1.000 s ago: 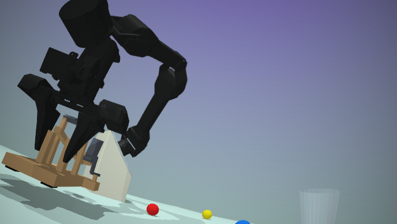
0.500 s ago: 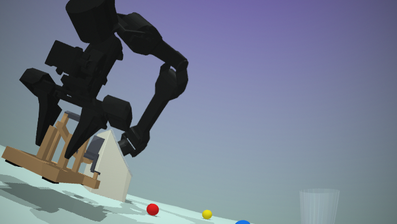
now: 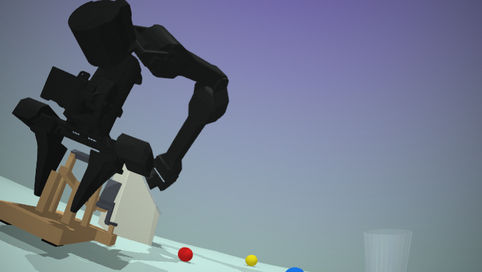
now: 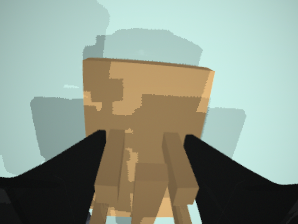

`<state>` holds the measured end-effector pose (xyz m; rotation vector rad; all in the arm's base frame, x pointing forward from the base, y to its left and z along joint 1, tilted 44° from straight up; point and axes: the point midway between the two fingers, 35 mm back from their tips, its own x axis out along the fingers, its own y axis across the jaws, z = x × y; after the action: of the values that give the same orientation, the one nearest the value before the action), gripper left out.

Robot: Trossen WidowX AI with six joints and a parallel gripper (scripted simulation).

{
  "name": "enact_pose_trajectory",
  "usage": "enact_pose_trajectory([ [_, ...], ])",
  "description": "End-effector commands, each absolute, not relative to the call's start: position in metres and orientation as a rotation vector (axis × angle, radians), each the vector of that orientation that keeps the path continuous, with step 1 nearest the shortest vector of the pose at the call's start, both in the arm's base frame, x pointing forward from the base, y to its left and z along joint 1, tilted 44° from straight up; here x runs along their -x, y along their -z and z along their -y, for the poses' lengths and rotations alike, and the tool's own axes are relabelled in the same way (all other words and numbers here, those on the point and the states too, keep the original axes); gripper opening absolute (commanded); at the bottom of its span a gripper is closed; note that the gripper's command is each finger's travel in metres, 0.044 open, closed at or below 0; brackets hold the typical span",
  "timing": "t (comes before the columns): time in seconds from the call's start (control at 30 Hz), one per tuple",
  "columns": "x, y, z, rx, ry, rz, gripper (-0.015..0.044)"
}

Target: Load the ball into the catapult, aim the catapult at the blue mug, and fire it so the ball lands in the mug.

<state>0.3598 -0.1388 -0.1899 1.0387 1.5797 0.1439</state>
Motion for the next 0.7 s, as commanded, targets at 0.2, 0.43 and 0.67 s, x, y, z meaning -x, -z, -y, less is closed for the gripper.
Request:
enact_pose_trajectory([
  [0.2, -0.3601, 0.1948, 0.1342, -1.040, -0.144, -1.580, 0.0000],
  [0.43, -0.3601, 0.1948, 0.1342, -1.040, -0.144, -1.580, 0.0105],
  [0.67, -0.3601, 0.1948, 0.1342, -1.040, -0.144, -1.580, 0.0289],
])
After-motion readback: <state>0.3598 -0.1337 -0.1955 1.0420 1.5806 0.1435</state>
